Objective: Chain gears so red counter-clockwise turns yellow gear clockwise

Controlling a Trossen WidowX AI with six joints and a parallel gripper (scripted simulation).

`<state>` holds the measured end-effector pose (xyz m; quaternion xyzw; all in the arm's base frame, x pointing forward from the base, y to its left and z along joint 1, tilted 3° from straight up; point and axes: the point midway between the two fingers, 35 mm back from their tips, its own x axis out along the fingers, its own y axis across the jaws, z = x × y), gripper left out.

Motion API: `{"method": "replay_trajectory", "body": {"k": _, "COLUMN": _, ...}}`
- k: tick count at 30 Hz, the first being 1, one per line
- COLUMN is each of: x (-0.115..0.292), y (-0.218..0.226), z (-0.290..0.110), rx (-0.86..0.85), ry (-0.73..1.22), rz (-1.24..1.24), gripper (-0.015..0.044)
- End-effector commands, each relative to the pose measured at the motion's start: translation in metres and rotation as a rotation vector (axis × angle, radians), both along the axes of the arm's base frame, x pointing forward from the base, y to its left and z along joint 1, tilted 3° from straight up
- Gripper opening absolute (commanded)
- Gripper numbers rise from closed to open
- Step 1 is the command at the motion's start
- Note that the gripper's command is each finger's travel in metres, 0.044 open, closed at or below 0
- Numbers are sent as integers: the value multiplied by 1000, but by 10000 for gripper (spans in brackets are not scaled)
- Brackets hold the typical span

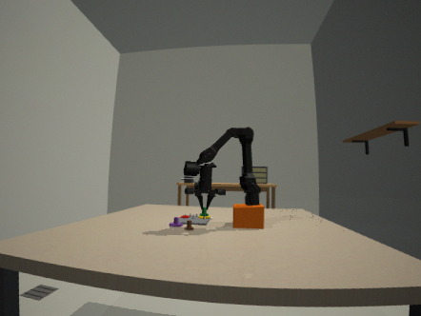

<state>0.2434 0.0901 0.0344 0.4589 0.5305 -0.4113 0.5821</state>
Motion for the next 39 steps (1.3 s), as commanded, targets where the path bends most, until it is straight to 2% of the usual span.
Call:
{"method": "replay_trajectory", "body": {"k": 1, "x": -2, "y": 0, "z": 11, "rx": -1, "ry": 1, "rz": -9, "gripper": 0}}
{"method": "replay_trajectory", "body": {"k": 25, "x": -27, "y": -5, "z": 84, "rx": -10, "ry": 20, "rz": -38, "gripper": 0}}
{"method": "replay_trajectory", "body": {"k": 39, "x": -13, "y": -16, "z": 83, "rx": -11, "ry": 22, "rz": -42, "gripper": 0}}
